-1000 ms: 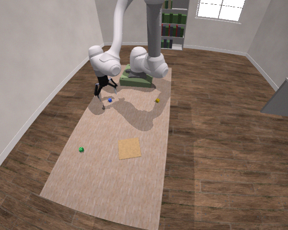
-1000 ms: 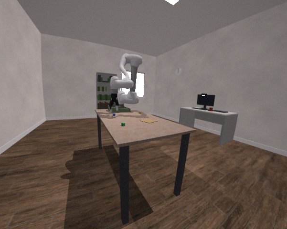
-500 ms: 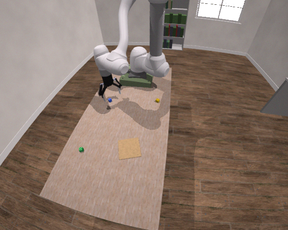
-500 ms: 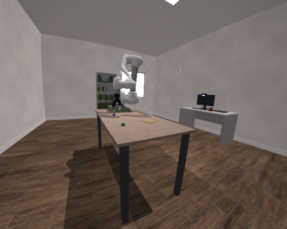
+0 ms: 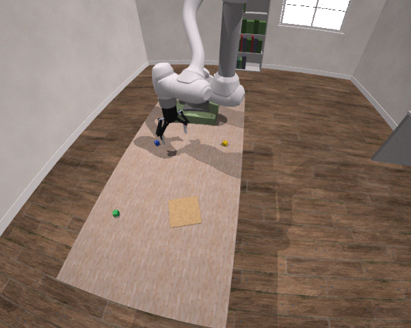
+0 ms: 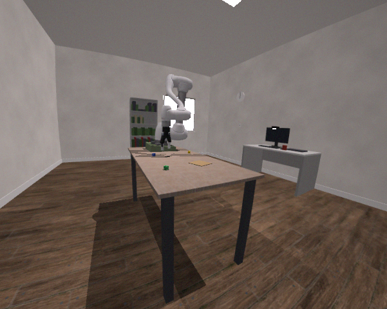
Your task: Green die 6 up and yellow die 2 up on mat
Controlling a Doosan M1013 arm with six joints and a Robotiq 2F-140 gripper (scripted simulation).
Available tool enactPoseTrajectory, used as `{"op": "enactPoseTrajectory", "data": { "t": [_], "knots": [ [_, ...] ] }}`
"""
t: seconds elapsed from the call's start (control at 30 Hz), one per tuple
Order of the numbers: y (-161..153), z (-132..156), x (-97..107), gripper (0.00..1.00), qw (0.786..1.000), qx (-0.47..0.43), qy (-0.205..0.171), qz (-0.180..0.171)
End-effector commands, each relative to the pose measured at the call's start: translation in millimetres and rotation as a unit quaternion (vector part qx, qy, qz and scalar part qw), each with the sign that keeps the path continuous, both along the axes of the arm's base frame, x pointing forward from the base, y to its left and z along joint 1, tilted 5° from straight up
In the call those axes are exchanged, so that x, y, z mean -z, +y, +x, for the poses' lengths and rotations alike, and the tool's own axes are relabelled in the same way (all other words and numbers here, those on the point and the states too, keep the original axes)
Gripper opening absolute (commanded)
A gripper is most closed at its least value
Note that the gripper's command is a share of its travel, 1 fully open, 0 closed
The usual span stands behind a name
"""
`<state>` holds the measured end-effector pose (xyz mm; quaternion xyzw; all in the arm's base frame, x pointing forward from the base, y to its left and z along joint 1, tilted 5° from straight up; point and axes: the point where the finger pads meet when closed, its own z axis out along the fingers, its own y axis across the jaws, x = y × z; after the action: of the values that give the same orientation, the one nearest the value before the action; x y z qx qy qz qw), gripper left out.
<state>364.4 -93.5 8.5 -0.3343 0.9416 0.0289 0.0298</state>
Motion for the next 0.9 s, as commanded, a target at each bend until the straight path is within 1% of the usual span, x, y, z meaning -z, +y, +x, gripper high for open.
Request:
{"op": "enactPoseTrajectory", "data": {
  "t": [0.0,0.3,0.37,0.63,0.87],
  "knots": [
    [37.3,0.5,-3.2,1.00,1.000,0.001,0.001,-0.001],
    [112.9,-0.9,-8.6,1.00,1.000,0.001,0.001,-0.001],
    [112.9,-0.9,-8.6,1.00,1.000,0.001,0.001,-0.001],
    [175.6,-2.0,-13.0,1.00,1.000,0.001,0.001,-0.001],
    [222.9,-2.9,-16.4,1.00,1.000,0.001,0.001,-0.001]
  ]
}}
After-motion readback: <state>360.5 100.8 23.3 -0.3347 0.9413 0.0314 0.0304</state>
